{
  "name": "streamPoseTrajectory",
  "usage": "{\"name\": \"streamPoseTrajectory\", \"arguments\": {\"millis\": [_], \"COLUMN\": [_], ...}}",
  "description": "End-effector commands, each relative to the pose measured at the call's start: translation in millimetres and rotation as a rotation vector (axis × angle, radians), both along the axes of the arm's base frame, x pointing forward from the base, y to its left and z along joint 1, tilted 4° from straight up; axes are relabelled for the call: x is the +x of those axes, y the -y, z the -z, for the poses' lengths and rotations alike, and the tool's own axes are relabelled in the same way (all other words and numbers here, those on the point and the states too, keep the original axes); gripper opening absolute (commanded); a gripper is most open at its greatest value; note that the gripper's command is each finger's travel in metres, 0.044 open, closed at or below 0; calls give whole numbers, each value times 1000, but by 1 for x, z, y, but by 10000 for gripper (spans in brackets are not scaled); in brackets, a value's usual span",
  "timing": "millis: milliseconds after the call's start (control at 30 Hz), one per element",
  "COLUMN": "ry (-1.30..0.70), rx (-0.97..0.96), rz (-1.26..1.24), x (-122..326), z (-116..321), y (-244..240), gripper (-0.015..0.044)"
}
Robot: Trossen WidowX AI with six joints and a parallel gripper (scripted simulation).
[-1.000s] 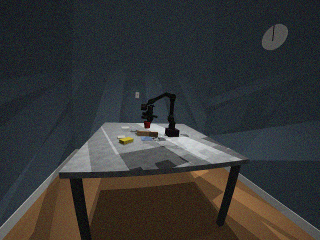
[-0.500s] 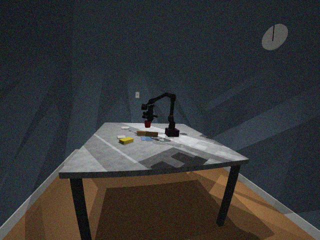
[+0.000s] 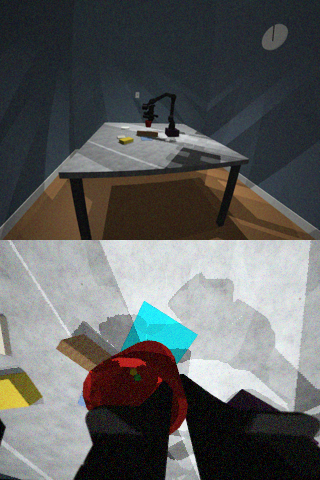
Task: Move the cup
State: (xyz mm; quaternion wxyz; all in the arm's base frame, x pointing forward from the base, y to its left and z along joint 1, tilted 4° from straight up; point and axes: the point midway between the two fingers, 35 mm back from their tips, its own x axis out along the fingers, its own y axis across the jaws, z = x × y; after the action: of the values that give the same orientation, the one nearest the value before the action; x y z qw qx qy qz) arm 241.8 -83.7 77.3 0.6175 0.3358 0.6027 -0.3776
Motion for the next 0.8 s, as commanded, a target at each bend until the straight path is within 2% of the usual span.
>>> {"name": "streamPoseTrajectory", "arguments": {"millis": [0, 767], "ry": [-7, -7], "rx": [0, -1], "rz": [-8, -8], "x": [-3, -1], "z": [3, 37], "y": [1, 5], "gripper": [0, 0]}}
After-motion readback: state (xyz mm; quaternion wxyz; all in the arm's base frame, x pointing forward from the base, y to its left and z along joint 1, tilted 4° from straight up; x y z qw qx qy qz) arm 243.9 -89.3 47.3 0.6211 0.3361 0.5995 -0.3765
